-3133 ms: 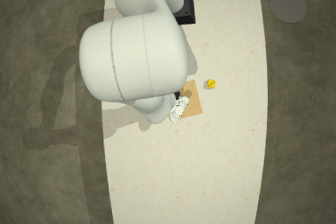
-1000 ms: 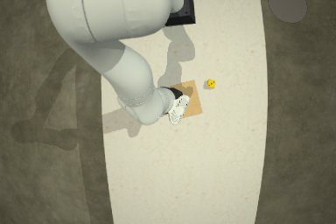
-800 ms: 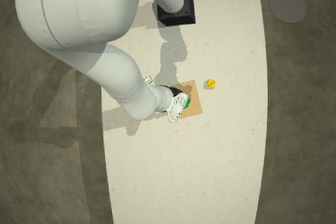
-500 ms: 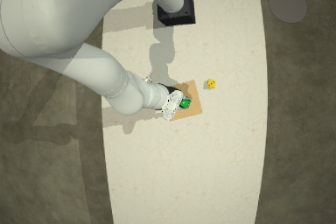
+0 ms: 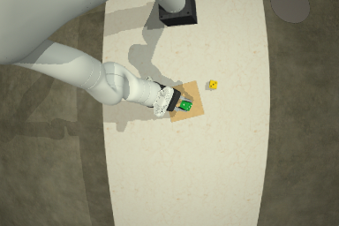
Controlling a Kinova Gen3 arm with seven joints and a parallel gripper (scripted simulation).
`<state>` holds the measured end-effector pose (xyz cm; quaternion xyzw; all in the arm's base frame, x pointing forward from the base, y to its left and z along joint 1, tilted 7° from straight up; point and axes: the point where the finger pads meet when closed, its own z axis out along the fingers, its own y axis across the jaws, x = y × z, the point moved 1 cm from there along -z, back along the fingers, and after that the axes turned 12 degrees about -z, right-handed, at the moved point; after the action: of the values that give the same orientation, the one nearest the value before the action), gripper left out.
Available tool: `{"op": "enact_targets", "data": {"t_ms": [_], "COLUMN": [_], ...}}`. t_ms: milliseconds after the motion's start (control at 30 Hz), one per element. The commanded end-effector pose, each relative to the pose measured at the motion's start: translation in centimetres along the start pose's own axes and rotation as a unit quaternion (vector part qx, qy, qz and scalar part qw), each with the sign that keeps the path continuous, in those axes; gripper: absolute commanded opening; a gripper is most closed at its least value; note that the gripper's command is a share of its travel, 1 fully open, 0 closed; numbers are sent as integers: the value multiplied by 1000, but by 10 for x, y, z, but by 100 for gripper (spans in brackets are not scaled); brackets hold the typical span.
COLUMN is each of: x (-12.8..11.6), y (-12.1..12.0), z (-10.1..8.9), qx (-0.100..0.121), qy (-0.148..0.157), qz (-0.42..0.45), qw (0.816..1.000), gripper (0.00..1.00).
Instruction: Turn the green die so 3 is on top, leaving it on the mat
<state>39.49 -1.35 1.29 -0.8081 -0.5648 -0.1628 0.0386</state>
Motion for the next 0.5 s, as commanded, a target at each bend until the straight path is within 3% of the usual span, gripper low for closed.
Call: {"op": "enact_targets", "data": {"t_ms": [0, 167, 400, 467], "x": [-14, -16, -18, -18], "y": [0, 1, 0, 0], "z": [-1, -2, 0, 0], "qx": [-4, -17, -34, -34], "qy": [15, 51, 129, 129], "qz": [14, 13, 12, 12], "qw": [1000, 998, 991, 991], "gripper": [57, 57, 57, 57]}}
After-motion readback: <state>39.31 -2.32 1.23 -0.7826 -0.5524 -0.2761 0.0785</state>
